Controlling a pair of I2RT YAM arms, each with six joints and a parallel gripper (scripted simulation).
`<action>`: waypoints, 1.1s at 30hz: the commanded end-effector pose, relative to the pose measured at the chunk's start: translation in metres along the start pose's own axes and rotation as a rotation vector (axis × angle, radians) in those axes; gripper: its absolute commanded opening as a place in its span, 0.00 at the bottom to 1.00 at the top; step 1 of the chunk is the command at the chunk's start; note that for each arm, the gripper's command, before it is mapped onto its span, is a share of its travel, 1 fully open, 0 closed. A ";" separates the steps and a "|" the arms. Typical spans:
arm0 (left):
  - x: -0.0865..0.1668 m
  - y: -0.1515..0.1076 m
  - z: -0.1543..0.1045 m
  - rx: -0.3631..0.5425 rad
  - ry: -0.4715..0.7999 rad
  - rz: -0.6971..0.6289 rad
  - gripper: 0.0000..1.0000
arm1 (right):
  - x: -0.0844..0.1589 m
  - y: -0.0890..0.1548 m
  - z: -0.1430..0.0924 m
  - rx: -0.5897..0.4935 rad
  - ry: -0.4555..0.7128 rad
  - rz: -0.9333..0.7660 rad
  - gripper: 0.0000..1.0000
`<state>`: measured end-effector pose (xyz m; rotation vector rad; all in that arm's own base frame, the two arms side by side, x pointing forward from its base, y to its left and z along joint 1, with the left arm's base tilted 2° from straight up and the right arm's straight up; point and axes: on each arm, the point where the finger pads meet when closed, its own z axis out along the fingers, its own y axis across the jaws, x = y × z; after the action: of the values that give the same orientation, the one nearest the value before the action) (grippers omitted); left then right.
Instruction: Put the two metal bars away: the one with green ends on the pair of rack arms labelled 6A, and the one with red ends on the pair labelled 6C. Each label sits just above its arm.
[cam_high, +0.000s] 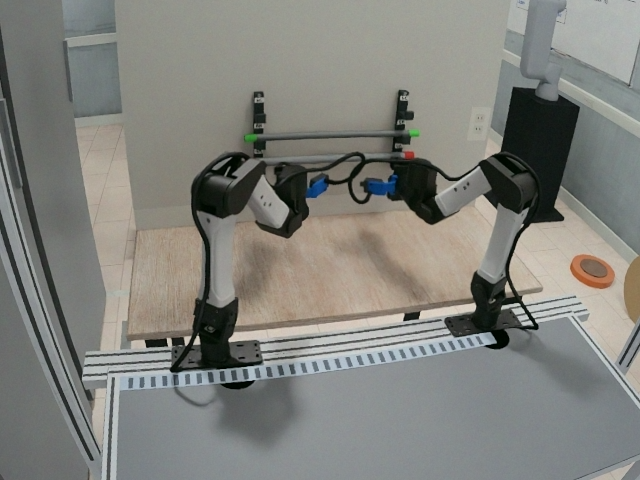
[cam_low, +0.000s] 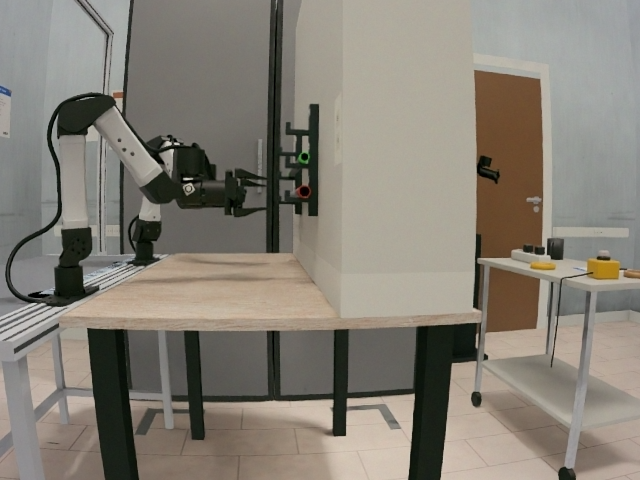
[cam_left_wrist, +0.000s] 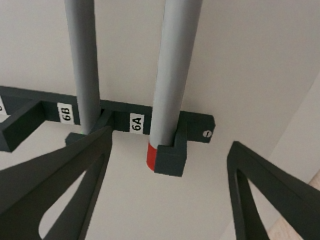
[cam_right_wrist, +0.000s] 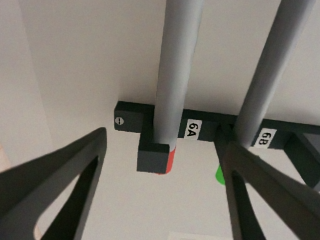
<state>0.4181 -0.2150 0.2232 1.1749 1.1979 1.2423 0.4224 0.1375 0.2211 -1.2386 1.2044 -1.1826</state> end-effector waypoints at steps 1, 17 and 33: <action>-0.003 -0.012 -0.001 0.011 -0.004 0.017 0.69 | -0.002 0.000 -0.001 0.018 0.000 0.001 0.69; -0.003 -0.015 -0.001 0.011 -0.004 0.017 0.69 | -0.002 0.002 -0.001 0.018 0.000 0.001 0.69; -0.003 -0.016 0.009 0.011 -0.004 0.017 0.69 | -0.002 0.003 0.009 0.018 0.000 0.001 0.69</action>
<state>0.4206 -0.2135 0.2131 1.1825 1.2032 1.2473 0.4246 0.1387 0.2084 -1.2547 1.2115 -1.1812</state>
